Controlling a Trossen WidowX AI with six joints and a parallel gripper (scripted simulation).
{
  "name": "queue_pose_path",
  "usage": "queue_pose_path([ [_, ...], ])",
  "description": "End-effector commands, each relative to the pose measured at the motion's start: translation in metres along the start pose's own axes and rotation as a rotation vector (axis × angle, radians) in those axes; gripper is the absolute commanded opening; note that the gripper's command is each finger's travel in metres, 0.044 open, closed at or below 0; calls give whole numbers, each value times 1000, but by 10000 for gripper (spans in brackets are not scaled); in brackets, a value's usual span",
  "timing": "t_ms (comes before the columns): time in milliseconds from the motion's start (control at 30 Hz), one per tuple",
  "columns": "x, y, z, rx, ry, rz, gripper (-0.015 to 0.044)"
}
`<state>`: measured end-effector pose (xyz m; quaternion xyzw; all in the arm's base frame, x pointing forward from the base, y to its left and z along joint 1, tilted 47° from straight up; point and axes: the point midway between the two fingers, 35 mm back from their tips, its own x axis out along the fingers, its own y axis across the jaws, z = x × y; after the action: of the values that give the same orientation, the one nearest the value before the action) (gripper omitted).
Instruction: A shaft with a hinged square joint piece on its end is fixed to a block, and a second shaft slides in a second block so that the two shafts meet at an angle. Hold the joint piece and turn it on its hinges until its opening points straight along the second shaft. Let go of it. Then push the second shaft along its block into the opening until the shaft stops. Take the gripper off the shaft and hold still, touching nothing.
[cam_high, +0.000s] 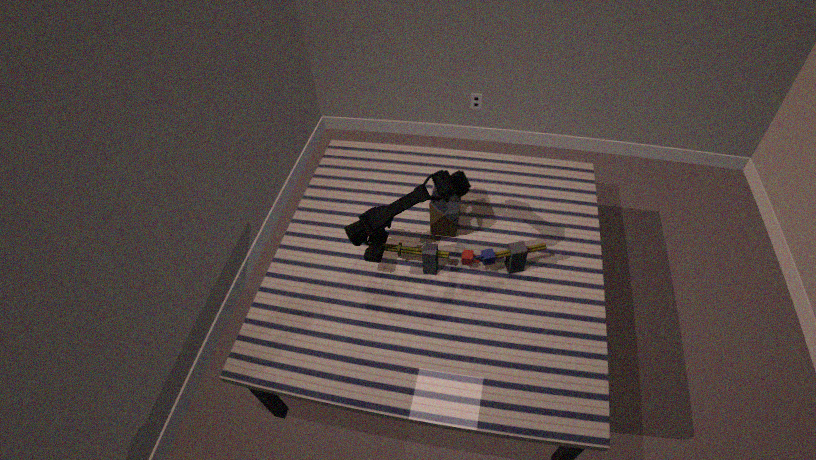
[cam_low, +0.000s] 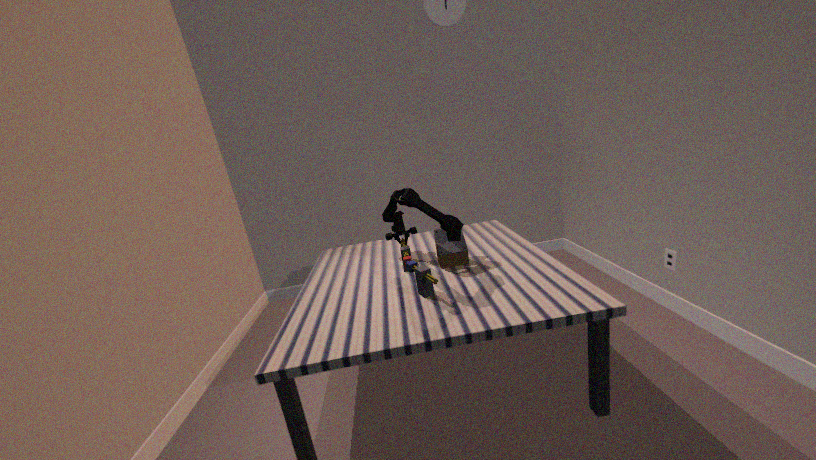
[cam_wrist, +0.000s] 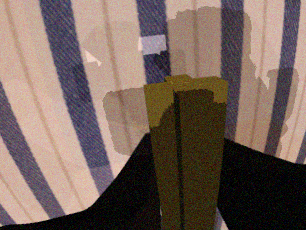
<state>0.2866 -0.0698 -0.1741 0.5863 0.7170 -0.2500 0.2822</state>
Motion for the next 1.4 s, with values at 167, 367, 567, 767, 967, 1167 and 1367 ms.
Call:
queue_pose_path([
  [167,1,0,-13,6,3,50,0],
  [367,1,0,-23,7,4,62,0],
  [567,2,0,-32,7,5,66,0],
  [767,2,0,-41,7,6,67,0],
  [967,2,0,-50,8,7,67,0],
  [1167,2,0,-60,8,8,67,0],
  [1367,2,0,-65,8,9,67,0],
])
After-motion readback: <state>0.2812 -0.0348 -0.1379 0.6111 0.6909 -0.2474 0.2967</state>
